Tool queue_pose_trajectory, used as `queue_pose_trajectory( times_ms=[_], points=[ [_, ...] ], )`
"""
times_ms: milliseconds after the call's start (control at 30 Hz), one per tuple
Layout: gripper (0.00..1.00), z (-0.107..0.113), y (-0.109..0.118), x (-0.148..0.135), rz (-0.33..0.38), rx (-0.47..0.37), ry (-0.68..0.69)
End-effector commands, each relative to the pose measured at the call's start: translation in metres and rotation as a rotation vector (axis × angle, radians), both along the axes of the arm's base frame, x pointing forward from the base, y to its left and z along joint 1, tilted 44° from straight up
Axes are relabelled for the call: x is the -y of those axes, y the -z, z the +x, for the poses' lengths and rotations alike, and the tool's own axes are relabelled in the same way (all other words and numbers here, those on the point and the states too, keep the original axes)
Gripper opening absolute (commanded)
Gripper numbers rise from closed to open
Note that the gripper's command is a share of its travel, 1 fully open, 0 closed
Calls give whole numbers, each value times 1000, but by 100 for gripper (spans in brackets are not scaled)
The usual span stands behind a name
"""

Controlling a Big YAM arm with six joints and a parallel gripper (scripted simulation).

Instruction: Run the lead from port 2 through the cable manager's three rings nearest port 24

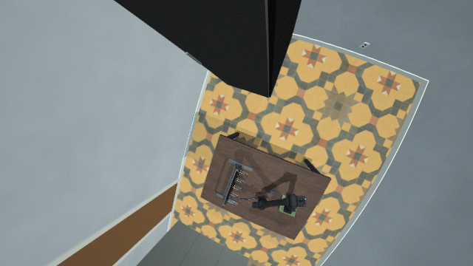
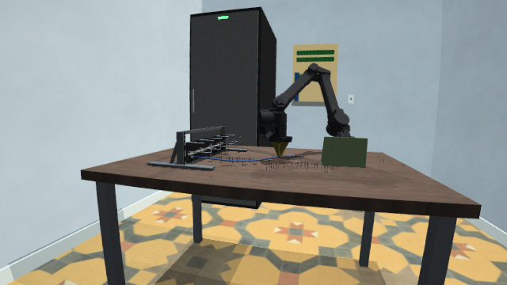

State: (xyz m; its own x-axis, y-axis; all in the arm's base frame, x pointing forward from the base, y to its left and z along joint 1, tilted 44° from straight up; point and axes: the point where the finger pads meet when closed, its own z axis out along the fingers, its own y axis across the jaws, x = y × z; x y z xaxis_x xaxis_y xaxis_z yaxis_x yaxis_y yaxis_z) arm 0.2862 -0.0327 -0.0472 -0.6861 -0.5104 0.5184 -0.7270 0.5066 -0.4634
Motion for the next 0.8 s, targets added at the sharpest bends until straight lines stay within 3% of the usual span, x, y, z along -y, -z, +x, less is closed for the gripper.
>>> queue_pose_trajectory(
  times_ms=[0,767],
  points=[
    [0,23,-13,-17,18,66,-8],
    [0,23,-25,-29,20,68,-8]
  ],
)
